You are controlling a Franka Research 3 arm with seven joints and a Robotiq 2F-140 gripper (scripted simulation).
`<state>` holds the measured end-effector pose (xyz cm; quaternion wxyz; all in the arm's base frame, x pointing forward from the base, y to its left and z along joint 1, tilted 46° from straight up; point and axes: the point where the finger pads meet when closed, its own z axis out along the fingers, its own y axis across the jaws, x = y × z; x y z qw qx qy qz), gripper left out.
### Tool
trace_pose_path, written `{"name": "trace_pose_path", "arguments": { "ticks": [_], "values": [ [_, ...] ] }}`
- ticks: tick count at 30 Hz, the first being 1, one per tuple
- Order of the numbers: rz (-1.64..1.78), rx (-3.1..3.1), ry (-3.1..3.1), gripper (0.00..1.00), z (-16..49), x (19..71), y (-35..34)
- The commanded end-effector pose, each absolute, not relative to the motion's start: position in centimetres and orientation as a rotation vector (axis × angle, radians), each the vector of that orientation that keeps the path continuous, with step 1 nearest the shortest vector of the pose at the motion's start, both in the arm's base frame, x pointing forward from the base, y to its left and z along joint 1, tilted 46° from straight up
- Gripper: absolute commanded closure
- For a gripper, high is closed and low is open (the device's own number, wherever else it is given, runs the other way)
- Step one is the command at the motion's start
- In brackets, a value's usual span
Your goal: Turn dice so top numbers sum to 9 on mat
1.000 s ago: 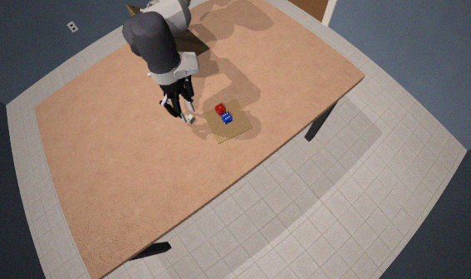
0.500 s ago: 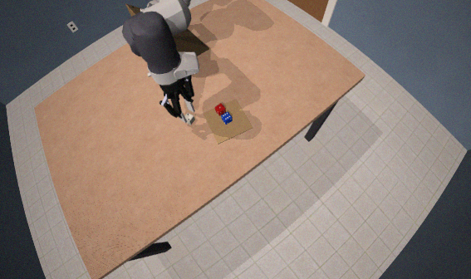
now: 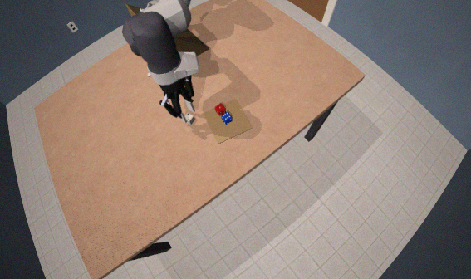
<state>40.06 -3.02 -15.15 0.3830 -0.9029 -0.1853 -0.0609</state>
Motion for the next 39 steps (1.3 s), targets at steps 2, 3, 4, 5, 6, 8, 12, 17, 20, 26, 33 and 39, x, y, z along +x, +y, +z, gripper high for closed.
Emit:
{"name": "trace_pose_path", "arguments": {
  "ticks": [2, 3, 4, 5, 6, 8, 12, 17, 20, 26, 33, 39],
  "values": [
    [-0.154, -2.304, -0.468, 0.72, -15.3, 40.1, -2.9],
    [-0.154, -2.304, -0.468, 0.72, -15.3, 40.1, -2.9],
    [-0.154, -2.304, -0.468, 0.72, -15.3, 40.1, -2.9],
    [-0.154, -2.304, -0.468, 0.72, -15.3, 40.1, -2.9],
    [-0.154, -2.304, -0.468, 0.72, -15.3, 40.1, -2.9],
    [-0.154, -2.304, -0.468, 0.72, -15.3, 40.1, -2.9],
    [-0.154, -2.304, -0.468, 0.72, -15.4, 40.1, -2.8],
    [-0.154, -2.304, -0.468, 0.72, -15.9, 40.0, -2.3],
    [-0.154, -2.304, -0.468, 0.72, -16.4, 40.0, -1.8],
    [-0.154, -2.304, -0.468, 0.72, -17.3, 40.0, -0.9],
    [-0.154, -2.304, -0.468, 0.72, -17.7, 40.0, -0.4],
    [-0.154, -2.304, -0.468, 0.72, -17.8, 40.0, -0.3]
  ]
}}
